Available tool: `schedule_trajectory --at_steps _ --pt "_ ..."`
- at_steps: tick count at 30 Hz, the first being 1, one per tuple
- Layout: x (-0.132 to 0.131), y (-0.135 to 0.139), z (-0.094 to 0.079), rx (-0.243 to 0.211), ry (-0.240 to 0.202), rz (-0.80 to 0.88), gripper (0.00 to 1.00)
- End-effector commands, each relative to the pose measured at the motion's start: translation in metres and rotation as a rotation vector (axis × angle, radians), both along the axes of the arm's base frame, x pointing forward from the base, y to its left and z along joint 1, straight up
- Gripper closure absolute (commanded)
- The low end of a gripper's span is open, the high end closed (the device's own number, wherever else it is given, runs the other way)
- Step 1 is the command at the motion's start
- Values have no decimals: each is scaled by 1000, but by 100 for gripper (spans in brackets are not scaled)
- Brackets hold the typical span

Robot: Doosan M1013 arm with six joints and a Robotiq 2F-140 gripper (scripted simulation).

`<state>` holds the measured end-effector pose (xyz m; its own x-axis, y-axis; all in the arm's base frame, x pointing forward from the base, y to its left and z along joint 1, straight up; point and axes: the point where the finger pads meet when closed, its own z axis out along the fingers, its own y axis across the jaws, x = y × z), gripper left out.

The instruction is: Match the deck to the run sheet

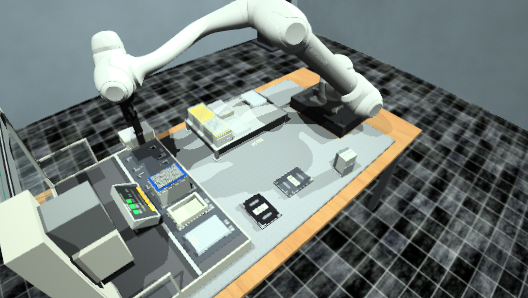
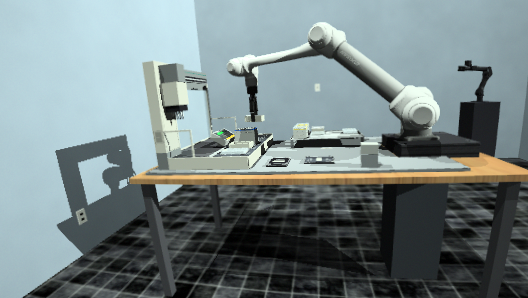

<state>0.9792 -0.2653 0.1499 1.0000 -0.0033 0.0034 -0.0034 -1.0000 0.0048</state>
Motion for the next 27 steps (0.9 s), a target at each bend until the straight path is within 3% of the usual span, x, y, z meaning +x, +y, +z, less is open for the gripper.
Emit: schedule_trajectory --at_steps 1,27 --pt "0 0 -2 0 -2 0 90" --pt "1 0 -38 0 -2 0 90"
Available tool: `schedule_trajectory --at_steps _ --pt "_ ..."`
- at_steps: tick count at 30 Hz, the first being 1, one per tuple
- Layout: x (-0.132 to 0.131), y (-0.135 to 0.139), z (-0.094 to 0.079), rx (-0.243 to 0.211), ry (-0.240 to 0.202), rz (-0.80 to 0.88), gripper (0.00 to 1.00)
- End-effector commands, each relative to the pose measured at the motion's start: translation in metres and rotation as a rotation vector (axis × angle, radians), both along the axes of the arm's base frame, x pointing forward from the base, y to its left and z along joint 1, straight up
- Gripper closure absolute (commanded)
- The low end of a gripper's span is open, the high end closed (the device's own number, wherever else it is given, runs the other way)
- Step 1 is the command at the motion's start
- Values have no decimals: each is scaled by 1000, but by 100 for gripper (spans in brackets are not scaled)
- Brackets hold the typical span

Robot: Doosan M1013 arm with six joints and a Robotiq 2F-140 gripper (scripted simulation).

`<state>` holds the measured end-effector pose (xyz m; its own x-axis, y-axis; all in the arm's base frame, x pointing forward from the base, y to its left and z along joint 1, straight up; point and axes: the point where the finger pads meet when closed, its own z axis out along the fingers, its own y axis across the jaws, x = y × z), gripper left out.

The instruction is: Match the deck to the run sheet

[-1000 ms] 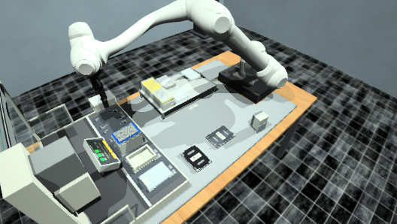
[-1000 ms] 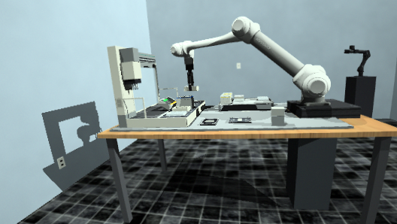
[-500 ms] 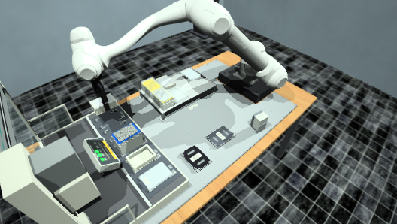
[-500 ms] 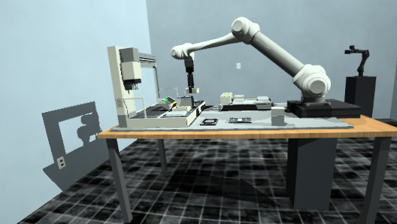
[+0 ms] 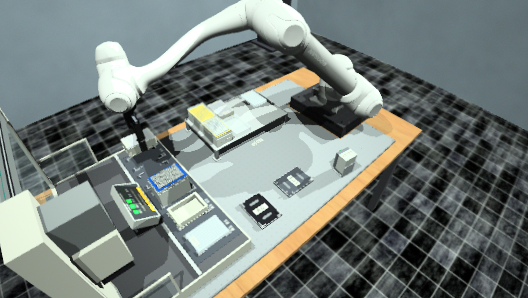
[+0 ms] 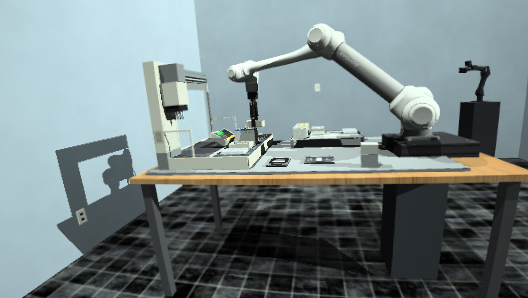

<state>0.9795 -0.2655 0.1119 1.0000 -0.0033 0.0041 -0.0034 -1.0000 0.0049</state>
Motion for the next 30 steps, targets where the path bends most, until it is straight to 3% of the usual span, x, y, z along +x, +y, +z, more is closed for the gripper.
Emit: schedule_trajectory --at_steps 1,30 --pt "0 0 -2 0 -2 0 90" --pt "1 0 -47 0 -2 0 90"
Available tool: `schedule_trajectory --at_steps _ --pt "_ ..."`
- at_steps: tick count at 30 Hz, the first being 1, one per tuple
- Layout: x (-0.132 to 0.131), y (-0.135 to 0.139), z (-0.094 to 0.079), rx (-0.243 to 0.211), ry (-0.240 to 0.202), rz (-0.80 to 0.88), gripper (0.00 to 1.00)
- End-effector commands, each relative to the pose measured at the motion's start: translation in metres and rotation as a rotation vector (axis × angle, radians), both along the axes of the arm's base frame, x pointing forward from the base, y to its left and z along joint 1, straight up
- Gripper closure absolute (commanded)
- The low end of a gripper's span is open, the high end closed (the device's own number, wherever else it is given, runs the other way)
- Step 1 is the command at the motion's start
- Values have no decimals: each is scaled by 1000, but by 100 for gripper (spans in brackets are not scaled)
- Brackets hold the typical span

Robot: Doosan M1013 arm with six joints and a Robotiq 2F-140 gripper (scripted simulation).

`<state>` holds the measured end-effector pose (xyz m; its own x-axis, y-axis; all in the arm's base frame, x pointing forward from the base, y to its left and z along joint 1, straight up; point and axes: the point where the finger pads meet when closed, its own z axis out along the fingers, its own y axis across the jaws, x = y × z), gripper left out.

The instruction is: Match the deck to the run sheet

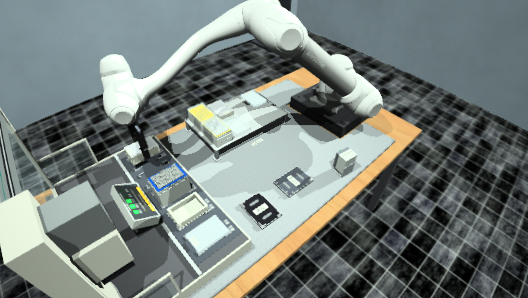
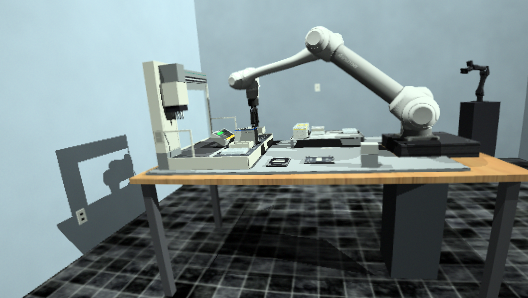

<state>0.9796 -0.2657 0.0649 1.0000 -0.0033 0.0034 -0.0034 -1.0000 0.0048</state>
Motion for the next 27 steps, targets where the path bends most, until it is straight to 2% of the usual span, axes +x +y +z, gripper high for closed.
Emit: schedule_trajectory --at_steps 1,13,27 --pt "0 0 0 0 -2 0 90" --pt "1 0 -18 0 -2 0 90" --pt "1 0 -18 0 -2 0 90"
